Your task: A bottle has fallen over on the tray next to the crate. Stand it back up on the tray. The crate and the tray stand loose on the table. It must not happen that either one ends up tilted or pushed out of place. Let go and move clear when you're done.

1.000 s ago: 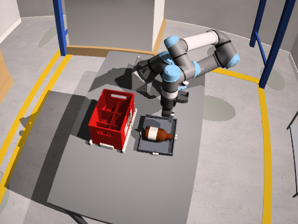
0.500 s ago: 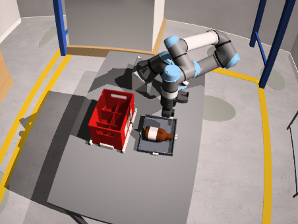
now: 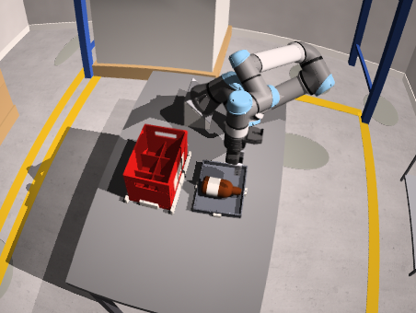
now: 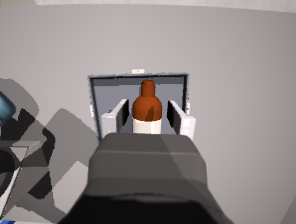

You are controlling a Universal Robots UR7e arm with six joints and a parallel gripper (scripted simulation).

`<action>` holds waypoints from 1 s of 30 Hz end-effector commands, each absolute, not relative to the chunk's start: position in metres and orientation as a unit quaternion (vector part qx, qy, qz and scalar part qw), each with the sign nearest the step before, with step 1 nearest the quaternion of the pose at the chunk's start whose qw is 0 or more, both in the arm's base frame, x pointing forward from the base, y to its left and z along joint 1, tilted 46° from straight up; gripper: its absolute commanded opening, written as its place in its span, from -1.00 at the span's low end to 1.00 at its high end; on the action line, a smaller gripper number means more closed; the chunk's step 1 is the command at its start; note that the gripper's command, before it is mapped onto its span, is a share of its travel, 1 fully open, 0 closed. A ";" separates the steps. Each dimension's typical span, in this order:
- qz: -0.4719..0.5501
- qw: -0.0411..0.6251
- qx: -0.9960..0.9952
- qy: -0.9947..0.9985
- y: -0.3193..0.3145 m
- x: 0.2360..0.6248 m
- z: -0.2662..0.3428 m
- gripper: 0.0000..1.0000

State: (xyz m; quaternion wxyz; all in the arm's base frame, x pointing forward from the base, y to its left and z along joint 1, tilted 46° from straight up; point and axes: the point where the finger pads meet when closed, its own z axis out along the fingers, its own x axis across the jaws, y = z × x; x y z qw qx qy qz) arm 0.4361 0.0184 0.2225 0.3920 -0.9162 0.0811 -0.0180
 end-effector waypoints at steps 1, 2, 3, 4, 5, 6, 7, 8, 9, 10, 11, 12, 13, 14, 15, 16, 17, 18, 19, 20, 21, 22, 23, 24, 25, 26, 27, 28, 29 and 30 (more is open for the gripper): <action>-0.019 0.392 -0.916 0.082 0.018 0.436 0.223 1.00; -0.019 0.392 -0.916 0.082 0.018 0.436 0.223 1.00; -0.019 0.392 -0.916 0.082 0.018 0.436 0.223 1.00; -0.019 0.392 -0.916 0.082 0.019 0.436 0.222 1.00; -0.018 0.392 -0.916 0.082 0.019 0.435 0.222 1.00; -0.018 0.392 -0.916 0.082 0.020 0.436 0.221 1.00; -0.018 0.392 -0.916 0.082 0.020 0.436 0.221 1.00; -0.018 0.392 -0.916 0.082 0.020 0.436 0.221 1.00; -0.018 0.392 -0.916 0.082 0.021 0.436 0.221 1.00; -0.018 0.392 -0.916 0.082 0.022 0.436 0.220 1.00; -0.018 0.392 -0.916 0.082 0.023 0.436 0.219 1.00; -0.018 0.392 -0.916 0.082 0.024 0.436 0.218 1.00; -0.018 0.393 -0.916 0.082 0.025 0.436 0.217 1.00; -0.018 0.393 -0.916 0.082 0.026 0.436 0.216 1.00; -0.018 0.393 -0.916 0.082 0.027 0.437 0.215 1.00; -0.018 0.393 -0.916 0.082 0.029 0.437 0.213 1.00; -0.018 0.393 -0.916 0.082 0.031 0.437 0.211 1.00; -0.018 0.393 -0.916 0.082 0.033 0.437 0.209 1.00; -0.017 0.393 -0.916 0.082 0.034 0.437 0.207 1.00; -0.017 0.393 -0.916 0.082 0.036 0.438 0.205 1.00; -0.017 0.393 -0.916 0.082 0.039 0.438 0.203 1.00; -0.017 0.393 -0.916 0.082 0.041 0.438 0.201 1.00; -0.017 0.393 -0.916 0.082 0.043 0.439 0.198 1.00; -0.017 0.393 -0.916 0.082 0.043 0.439 0.198 1.00; -0.017 0.393 -0.916 0.082 0.043 0.439 0.198 1.00; -0.017 0.393 -0.916 0.082 0.046 0.439 0.196 1.00; -0.017 0.393 -0.916 0.082 0.048 0.439 0.194 1.00; -0.017 0.393 -0.916 0.082 0.051 0.440 0.191 1.00; -0.017 0.393 -0.916 0.082 0.053 0.440 0.189 1.00; -0.017 0.393 -0.916 0.082 0.056 0.440 0.186 1.00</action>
